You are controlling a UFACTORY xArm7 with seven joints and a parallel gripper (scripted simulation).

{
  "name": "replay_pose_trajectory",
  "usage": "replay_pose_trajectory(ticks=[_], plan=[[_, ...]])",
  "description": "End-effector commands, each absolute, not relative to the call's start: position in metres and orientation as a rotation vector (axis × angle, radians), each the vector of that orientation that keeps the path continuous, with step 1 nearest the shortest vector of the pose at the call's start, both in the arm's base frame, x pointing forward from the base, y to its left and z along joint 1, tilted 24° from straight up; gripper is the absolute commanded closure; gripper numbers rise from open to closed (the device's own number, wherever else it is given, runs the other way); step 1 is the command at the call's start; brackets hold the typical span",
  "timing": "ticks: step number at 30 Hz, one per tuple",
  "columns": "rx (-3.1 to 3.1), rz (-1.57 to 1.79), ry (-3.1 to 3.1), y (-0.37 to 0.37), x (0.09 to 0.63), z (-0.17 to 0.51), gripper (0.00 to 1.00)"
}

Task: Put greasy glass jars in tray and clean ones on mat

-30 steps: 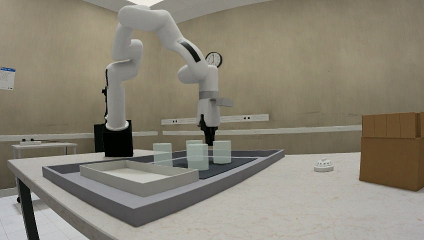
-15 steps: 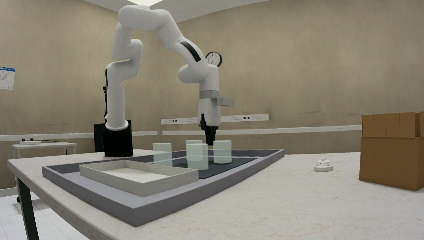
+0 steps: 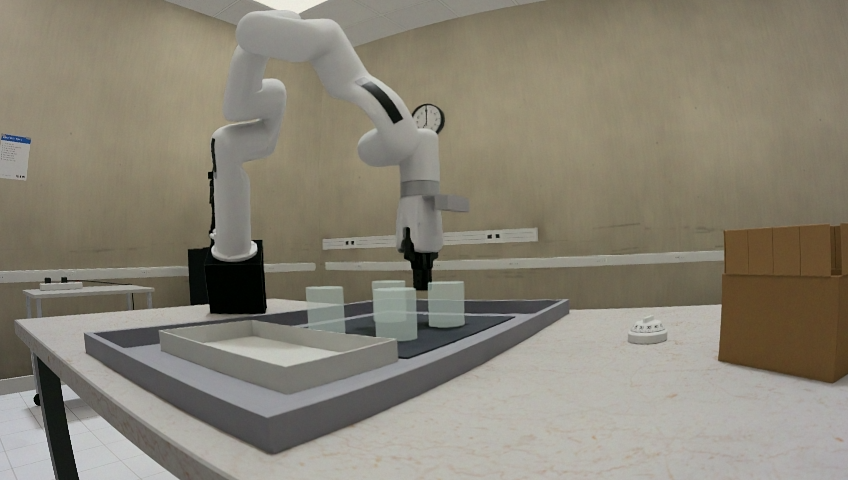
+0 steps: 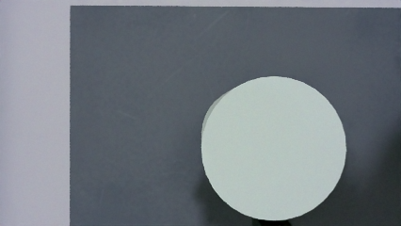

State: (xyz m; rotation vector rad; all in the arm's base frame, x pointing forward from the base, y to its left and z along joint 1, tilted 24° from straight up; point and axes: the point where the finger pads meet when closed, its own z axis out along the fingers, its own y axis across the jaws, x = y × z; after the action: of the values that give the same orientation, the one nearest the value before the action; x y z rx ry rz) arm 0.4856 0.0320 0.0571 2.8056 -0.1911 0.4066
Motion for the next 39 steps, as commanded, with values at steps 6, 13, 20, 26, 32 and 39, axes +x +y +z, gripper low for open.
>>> replay_pose_trajectory(ticks=[6,13,20,26,32,39], plan=[[2.806,0.411,-0.189,0.0332,0.4874,0.0594,1.00],[2.806,0.411,-0.189,0.0333,0.4881,0.0604,1.00],[2.806,0.411,-0.189,0.0334,0.4886,0.0610,1.00],[2.806,0.411,-0.189,0.0336,0.4892,0.0619,1.00],[2.806,0.411,-0.189,0.0337,0.4898,0.0627,1.00],[2.806,0.411,-0.189,0.0338,0.4902,0.0634,1.00]])
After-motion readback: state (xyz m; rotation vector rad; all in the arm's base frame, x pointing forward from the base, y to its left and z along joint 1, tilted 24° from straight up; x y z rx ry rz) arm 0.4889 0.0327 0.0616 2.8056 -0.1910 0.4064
